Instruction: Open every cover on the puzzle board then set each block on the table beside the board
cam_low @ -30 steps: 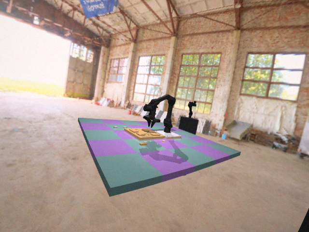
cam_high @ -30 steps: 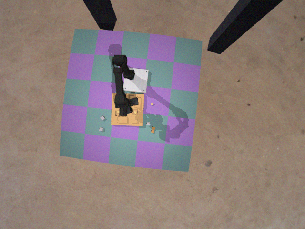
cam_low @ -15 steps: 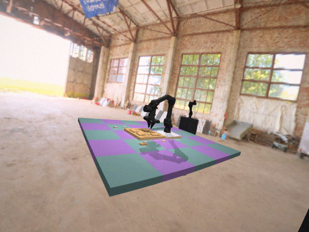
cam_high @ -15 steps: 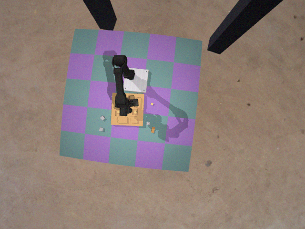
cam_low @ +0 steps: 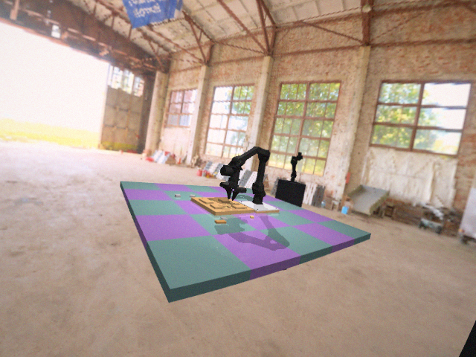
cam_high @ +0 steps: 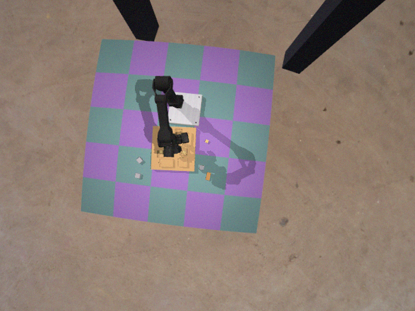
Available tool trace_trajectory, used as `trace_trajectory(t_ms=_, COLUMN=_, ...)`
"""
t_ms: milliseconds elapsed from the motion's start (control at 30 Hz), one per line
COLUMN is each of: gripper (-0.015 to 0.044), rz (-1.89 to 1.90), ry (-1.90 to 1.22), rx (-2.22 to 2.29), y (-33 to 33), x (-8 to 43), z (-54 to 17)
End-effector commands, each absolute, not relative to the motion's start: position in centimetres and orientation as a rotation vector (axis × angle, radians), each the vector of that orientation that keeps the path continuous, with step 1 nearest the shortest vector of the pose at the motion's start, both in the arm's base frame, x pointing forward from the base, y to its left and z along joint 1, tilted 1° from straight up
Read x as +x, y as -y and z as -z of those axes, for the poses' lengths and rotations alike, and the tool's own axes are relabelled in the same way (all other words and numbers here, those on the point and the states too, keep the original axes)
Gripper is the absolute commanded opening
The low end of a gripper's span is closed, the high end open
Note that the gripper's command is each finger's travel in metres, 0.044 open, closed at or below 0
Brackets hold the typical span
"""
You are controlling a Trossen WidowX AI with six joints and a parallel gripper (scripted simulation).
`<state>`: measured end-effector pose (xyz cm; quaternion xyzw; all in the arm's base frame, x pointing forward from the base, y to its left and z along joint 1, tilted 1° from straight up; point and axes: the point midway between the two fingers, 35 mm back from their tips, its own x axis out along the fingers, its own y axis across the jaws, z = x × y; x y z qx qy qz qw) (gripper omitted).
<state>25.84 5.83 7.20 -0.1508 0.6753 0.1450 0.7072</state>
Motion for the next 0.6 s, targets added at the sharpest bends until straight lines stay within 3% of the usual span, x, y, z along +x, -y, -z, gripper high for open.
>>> trace_trajectory(t_ms=0, gripper=0.0144, rz=-0.328, ry=-1.504, rx=-0.339, y=-5.83, x=25.80, z=-7.00)
trace_trajectory(t_ms=567, gripper=0.0144, rz=-0.328, ry=-1.504, rx=-0.339, y=-5.84, x=25.82, z=-6.77)
